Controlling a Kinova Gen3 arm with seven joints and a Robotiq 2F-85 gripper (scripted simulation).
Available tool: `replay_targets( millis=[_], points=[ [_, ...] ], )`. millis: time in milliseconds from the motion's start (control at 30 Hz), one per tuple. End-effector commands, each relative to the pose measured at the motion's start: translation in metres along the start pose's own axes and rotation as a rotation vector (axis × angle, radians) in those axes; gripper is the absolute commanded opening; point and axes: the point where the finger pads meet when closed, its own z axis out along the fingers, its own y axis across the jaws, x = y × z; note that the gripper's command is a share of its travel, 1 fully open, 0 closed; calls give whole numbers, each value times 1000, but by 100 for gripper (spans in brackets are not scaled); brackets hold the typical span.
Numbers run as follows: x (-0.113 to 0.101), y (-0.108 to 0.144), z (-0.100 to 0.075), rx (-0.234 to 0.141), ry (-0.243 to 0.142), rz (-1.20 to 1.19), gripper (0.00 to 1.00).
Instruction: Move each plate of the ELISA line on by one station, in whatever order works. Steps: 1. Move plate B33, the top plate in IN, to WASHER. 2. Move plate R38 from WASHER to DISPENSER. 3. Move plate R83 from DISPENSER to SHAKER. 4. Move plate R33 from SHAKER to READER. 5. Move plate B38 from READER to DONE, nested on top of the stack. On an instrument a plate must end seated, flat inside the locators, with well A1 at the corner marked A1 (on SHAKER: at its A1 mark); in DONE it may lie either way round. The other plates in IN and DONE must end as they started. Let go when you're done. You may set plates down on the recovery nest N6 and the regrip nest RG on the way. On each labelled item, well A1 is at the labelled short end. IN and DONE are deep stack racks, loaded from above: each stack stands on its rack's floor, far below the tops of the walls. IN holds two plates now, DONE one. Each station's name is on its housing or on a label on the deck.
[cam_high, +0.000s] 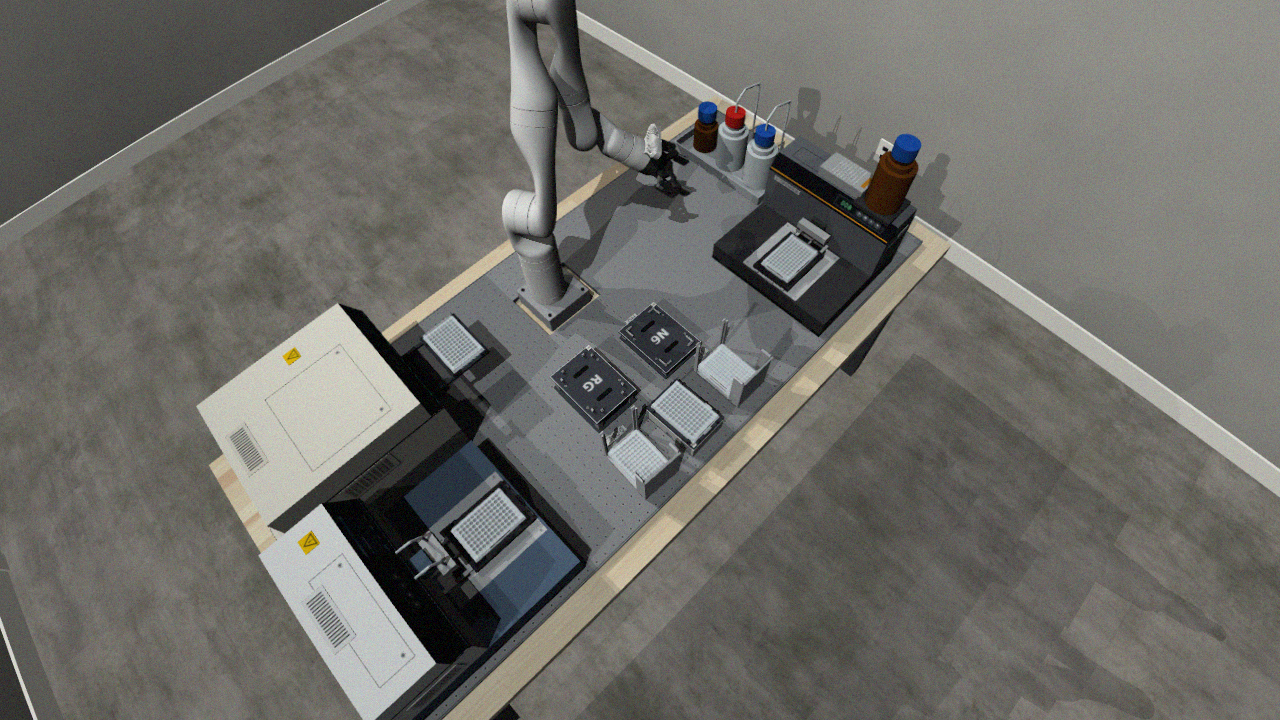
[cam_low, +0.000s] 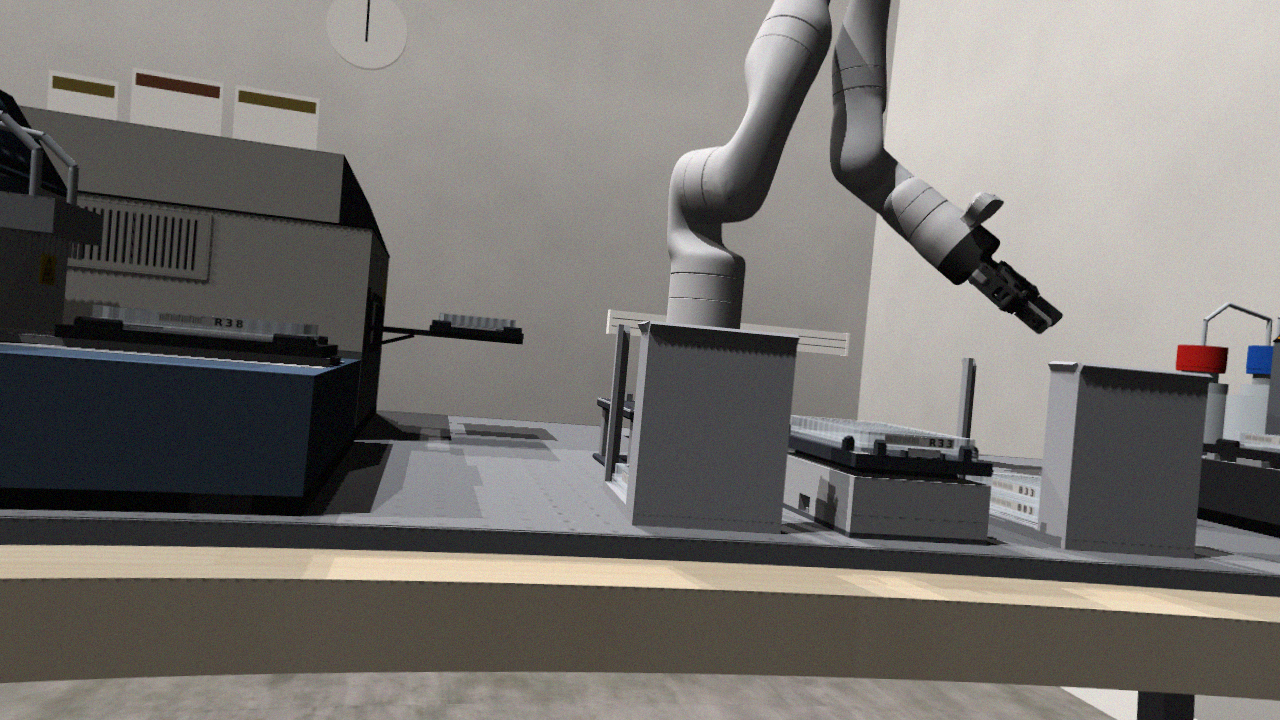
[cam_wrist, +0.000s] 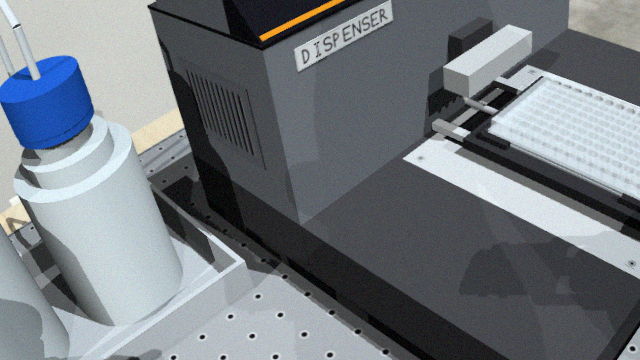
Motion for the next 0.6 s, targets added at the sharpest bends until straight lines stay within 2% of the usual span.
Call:
replay_targets(
  millis=[0,567],
  points=[
    [0,7,-4,179,49,-33,100],
    [-2,37,-17,226,-2,-165,100]
  ],
)
